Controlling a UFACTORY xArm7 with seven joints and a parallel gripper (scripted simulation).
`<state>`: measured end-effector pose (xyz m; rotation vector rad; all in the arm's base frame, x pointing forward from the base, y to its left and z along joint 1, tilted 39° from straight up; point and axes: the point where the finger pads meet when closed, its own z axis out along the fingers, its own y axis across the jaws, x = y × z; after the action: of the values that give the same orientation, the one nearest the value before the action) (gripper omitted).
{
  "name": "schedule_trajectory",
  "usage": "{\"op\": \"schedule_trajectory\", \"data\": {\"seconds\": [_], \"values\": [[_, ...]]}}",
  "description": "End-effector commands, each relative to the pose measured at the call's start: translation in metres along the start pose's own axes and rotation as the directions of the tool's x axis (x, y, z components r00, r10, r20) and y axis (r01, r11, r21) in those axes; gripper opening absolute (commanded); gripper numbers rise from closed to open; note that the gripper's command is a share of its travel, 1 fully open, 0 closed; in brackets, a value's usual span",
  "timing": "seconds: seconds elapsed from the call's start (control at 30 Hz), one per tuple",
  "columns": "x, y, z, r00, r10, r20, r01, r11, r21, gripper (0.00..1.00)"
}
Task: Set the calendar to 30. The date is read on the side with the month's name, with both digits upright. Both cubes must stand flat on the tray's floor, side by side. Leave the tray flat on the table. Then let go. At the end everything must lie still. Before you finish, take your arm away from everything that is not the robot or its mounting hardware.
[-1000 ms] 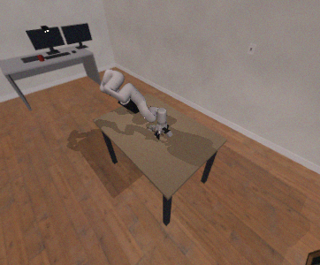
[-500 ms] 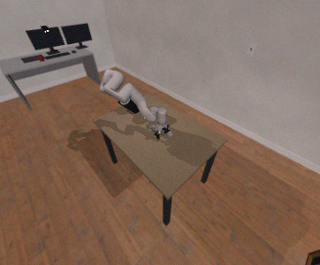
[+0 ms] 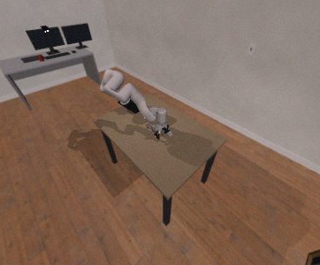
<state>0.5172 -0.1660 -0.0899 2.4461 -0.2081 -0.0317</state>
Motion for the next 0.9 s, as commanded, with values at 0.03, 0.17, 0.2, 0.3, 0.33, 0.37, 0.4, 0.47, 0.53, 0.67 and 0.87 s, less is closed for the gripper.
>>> {"op": "schedule_trajectory", "data": {"seconds": [0.03,0.17,0.2,0.3,0.33,0.37,0.4,0.47,0.53,0.67,0.87], "values": [[0.0017,-0.0011,-0.0021,1.0,0.0,-0.004,0.0,1.0,0.002,1.0],[0.0017,-0.0011,-0.0021,1.0,0.0,-0.004,0.0,1.0,0.002,1.0],[0.0017,-0.0011,-0.0021,1.0,0.0,-0.004,0.0,1.0,0.002,1.0],[0.0017,-0.0011,-0.0021,1.0,0.0,-0.004,0.0,1.0,0.002,1.0],[0.0017,-0.0011,-0.0021,1.0,0.0,-0.004,0.0,1.0,0.002,1.0],[0.0017,-0.0011,-0.0021,1.0,0.0,-0.004,0.0,1.0,0.002,1.0],[0.0017,-0.0011,-0.0021,1.0,0.0,-0.004,0.0,1.0,0.002,1.0],[0.0017,-0.0011,-0.0021,1.0,0.0,-0.004,0.0,1.0,0.002,1.0],[0.0017,-0.0011,-0.0021,1.0,0.0,-0.004,0.0,1.0,0.002,1.0],[0.0017,-0.0011,-0.003,1.0,0.0,-0.004,0.0,1.0,0.002,1.0],[0.0017,-0.001,-0.0107,1.0,0.0,-0.004,0.0,1.0,0.002,1.0]]}}
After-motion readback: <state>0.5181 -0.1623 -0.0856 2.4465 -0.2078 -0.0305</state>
